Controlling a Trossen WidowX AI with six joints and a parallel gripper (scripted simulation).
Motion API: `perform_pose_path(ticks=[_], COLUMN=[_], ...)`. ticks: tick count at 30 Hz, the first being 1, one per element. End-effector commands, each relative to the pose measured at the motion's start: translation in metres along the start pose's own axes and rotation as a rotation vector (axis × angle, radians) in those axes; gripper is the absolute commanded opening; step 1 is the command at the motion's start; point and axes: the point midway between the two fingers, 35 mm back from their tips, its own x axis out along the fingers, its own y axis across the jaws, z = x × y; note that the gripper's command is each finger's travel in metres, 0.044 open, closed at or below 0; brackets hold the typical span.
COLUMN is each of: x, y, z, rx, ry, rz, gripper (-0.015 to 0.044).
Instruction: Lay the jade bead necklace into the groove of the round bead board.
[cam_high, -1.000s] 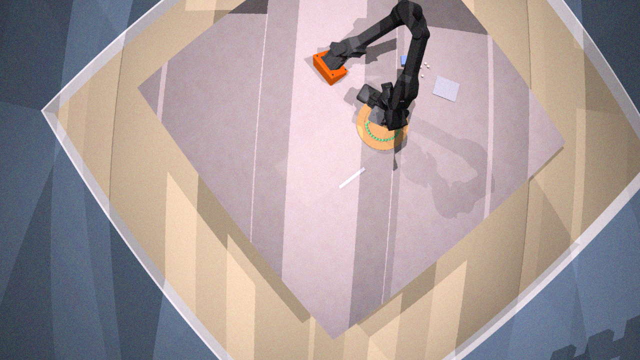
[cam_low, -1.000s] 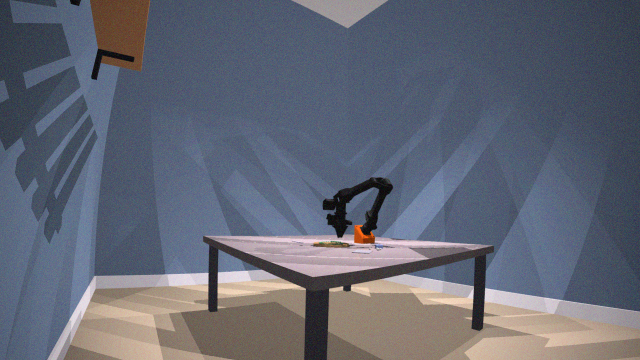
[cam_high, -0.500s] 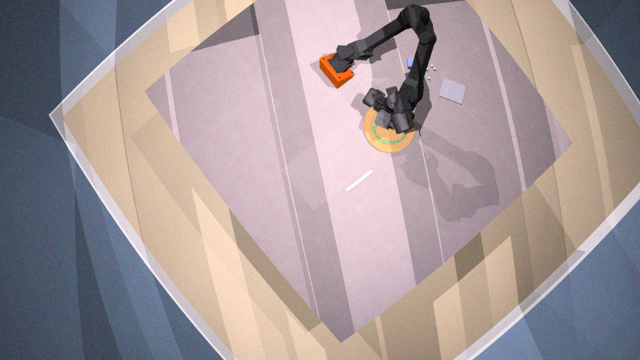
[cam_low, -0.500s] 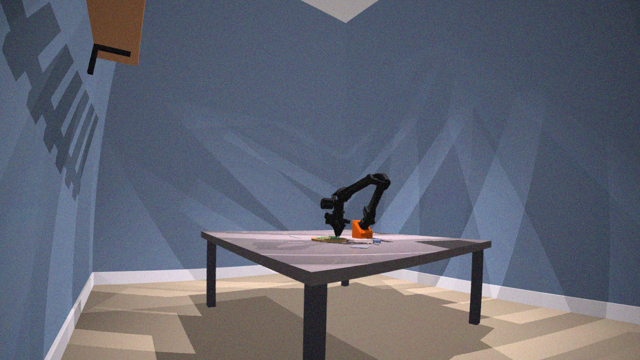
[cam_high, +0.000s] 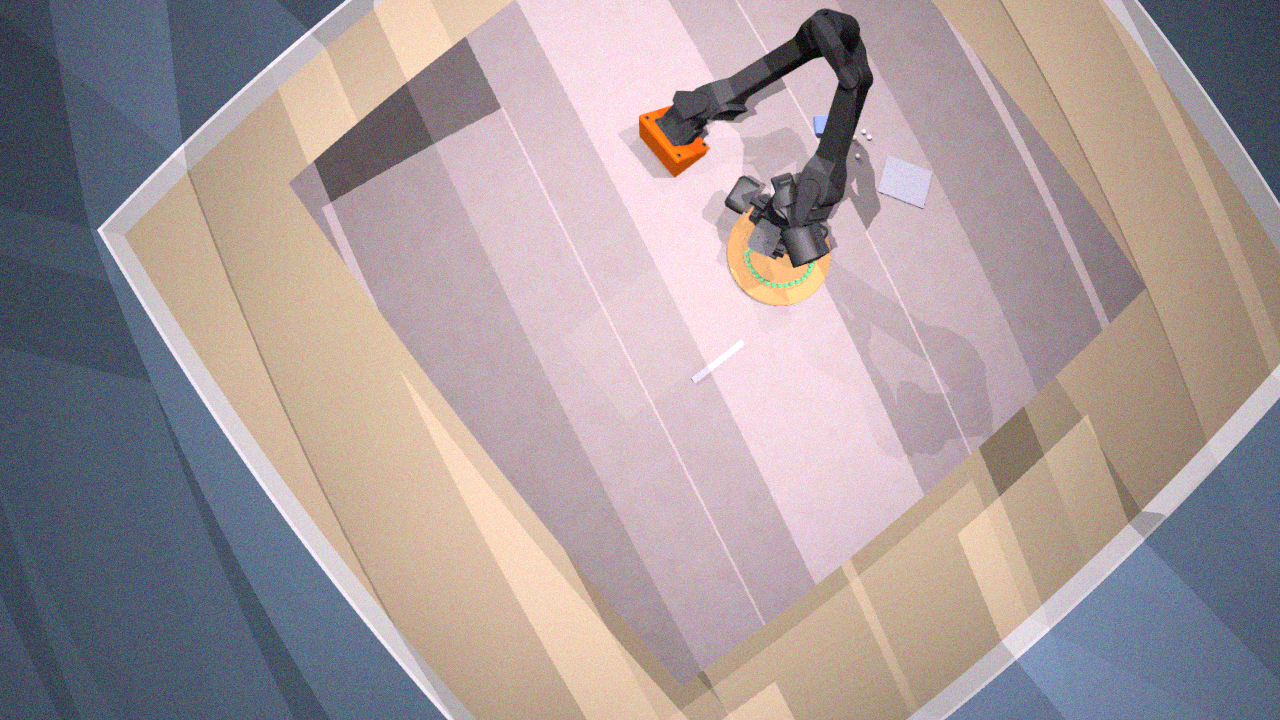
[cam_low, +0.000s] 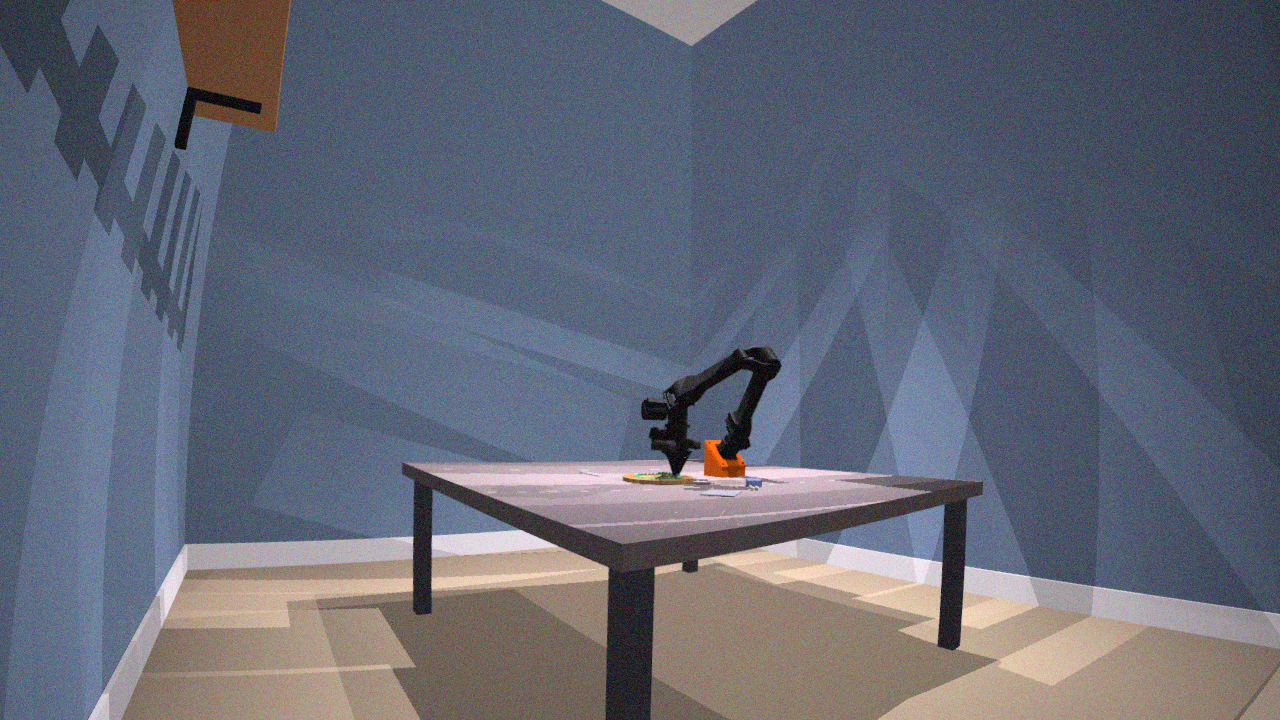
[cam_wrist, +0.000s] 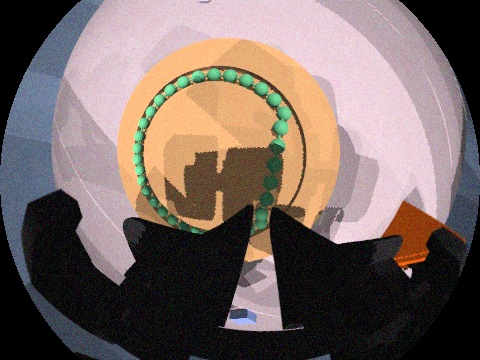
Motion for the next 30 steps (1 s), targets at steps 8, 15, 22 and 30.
perform_pose_path(ticks=[8,15,22,30], x=[-0.0003,-0.0003,-0.0003,-0.006], y=[0.0003,0.0003,0.0003,-0.0015], z=[0.0001,0.0001,0.0001,-0.0008], rx=[-0.001,-0.001,-0.001,0.008], ry=[0.0,0.0,0.0,0.004], rz=[0.001,0.001,0.001,0.0], gripper=[0.0,0.0,0.0,0.0])
